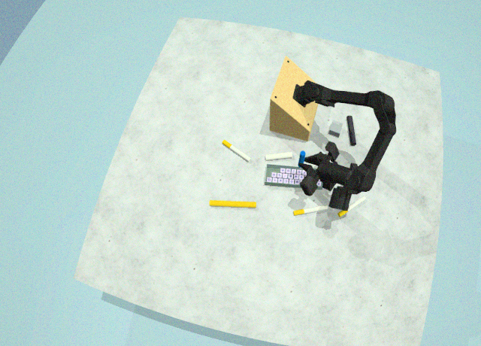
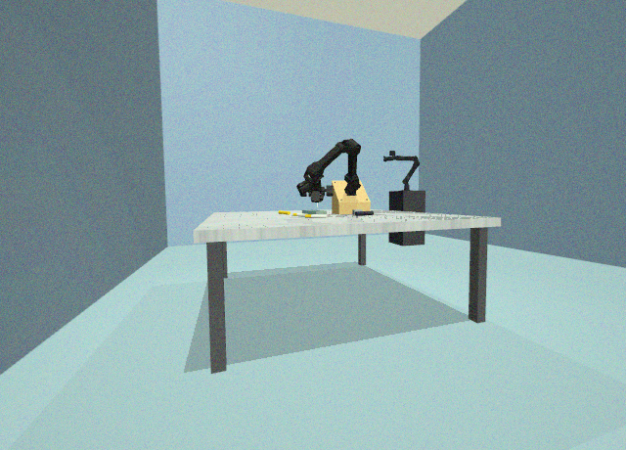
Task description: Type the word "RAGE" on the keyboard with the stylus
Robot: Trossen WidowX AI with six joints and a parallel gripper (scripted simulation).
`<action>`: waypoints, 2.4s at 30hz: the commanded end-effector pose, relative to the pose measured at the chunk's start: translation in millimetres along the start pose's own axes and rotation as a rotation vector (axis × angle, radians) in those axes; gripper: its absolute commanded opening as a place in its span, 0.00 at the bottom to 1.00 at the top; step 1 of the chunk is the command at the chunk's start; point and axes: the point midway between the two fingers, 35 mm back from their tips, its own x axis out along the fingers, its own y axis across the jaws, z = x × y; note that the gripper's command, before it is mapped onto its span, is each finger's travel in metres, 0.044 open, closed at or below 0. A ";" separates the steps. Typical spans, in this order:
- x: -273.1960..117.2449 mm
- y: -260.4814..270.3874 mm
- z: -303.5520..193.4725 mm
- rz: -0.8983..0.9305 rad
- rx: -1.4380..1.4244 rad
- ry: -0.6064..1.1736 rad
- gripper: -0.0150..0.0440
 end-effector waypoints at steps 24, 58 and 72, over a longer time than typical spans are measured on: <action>11.8 0.8 17.5 0.006 0.001 0.000 0.39; 18.2 0.9 28.4 0.007 0.001 0.000 0.39; 16.0 0.7 24.8 0.007 0.001 0.000 0.39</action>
